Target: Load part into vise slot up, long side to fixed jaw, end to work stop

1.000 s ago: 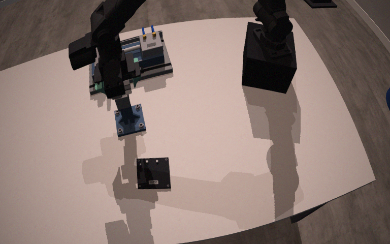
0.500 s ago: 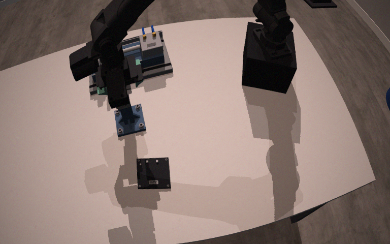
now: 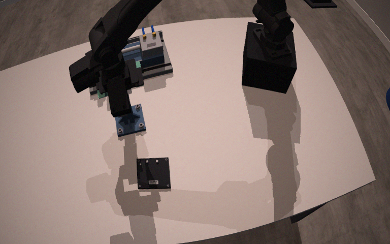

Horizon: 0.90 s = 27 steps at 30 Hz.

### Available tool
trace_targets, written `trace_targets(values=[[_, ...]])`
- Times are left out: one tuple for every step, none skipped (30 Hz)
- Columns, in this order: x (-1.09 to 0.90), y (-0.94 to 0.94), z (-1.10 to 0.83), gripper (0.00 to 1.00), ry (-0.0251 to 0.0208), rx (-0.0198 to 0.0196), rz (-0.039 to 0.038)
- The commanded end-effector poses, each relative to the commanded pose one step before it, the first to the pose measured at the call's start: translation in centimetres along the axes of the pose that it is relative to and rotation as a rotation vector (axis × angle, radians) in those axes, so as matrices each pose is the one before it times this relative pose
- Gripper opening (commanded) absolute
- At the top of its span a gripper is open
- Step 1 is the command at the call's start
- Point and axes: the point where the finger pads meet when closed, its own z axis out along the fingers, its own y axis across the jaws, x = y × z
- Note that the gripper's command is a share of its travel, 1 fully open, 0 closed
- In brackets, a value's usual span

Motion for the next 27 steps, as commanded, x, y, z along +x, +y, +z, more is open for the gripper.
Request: trace_targets(values=[[-1.016,-2.333,-1.372,0.81,0.01694,0.03652,0.01134],[-0.008,0.007,0.006,0.81,0.01053,-0.00007,0.00001],[-0.008,0.006,0.004,0.81,0.01043,0.00002,-0.00002],[0.009,-0.023,-0.088,0.81,0.00989,0.00202,0.00047],[0.063,-0.106,-0.352,0.81,0.00847,0.00769,0.00202],[0.012,-0.022,-0.088,0.81,0.00969,0.00188,0.00059],[-0.042,0.057,0.163,0.81,0.01086,-0.00342,-0.00102],[-0.091,0.124,0.369,0.81,0.01186,-0.00775,-0.00246],[-0.009,0.007,0.009,0.81,0.0099,-0.00004,-0.0001],[0.0,0.0,0.0,0.81,0.0,0.0,0.0],[0.0,0.0,0.0,0.81,0.0,0.0,0.0],[0.274,-0.338,-1.118,0.81,0.00373,0.02376,0.00783],[-0.113,0.141,0.416,0.81,0.01188,-0.00882,-0.00298],[-0.17,0.209,0.617,0.81,0.01296,-0.013,-0.00463],[-0.031,0.034,0.09,0.81,0.00995,-0.0018,-0.00071],[-0.007,0.005,0.002,0.81,0.00934,0.0001,-0.00006],[-0.007,0.004,0.0,0.81,0.0092,0.00018,-0.00008],[-0.007,0.007,0.006,0.81,0.00916,-0.0001,-0.00001],[-0.007,0.007,0.006,0.81,0.00904,-0.00009,-0.00001],[-0.007,0.006,0.004,0.81,0.0089,-0.00001,-0.00004],[0.105,-0.103,-0.333,0.81,0.00669,0.00707,0.00299],[0.076,-0.074,-0.242,0.81,0.00707,0.00519,0.00218],[-0.021,0.019,0.044,0.81,0.00873,-0.0008,-0.00045],[-0.145,0.138,0.393,0.81,0.01088,-0.00818,-0.00376],[-0.06,0.055,0.15,0.81,0.00922,-0.00308,-0.00146],[-0.006,0.006,0.004,0.81,0.00813,0.0,-0.00005],[0.0,0.0,0.0,0.81,0.0,0.0,0.0]])
